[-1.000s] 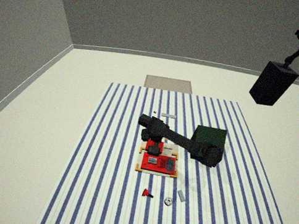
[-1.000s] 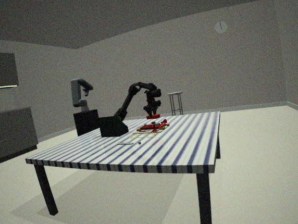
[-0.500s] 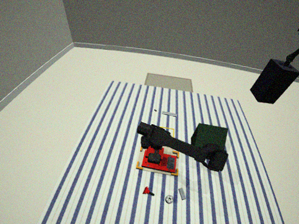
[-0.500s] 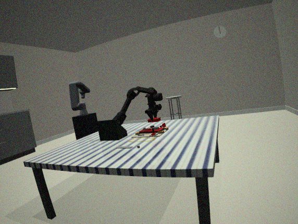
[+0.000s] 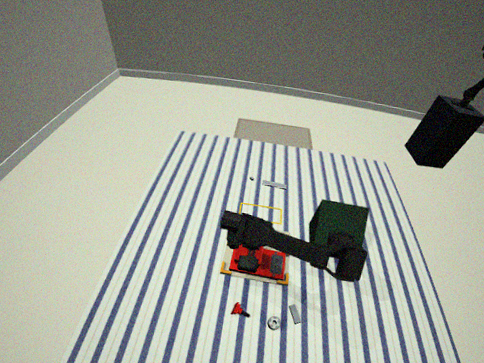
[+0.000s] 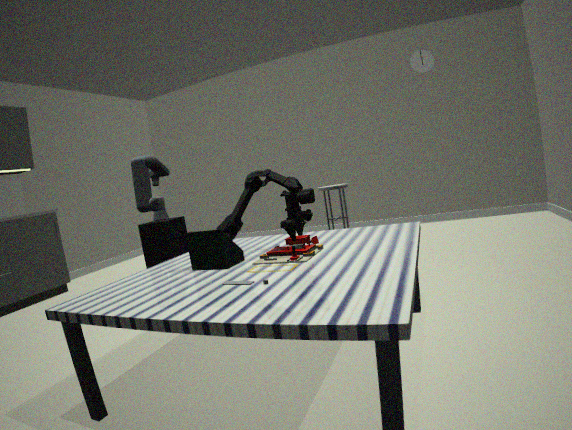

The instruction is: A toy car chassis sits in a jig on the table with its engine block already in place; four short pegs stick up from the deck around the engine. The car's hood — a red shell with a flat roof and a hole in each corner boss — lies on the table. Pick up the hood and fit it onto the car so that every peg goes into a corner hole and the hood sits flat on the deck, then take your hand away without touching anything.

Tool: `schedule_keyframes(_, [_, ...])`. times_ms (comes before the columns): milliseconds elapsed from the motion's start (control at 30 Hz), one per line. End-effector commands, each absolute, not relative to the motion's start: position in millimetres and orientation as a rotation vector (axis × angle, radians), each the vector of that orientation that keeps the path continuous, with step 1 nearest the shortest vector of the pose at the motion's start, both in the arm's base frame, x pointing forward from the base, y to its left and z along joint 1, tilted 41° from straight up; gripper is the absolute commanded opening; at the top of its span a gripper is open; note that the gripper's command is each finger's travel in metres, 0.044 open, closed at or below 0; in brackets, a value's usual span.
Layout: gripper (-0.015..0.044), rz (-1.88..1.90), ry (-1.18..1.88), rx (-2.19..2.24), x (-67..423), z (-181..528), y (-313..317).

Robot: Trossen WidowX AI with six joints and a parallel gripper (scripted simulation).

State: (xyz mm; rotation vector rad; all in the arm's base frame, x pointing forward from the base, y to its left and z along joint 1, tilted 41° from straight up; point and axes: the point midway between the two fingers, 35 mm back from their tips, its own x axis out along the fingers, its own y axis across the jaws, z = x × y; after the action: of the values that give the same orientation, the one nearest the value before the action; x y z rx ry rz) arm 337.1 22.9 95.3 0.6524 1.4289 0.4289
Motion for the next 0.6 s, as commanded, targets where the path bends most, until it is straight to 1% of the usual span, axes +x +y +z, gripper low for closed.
schedule_keyframes(0, [0.0,0.429,1.429,0.661,337.2,93.7,24.5])
schedule_keyframes(567, [0.0,0.429,1.429,0.661,337.7,91.1,26.7])
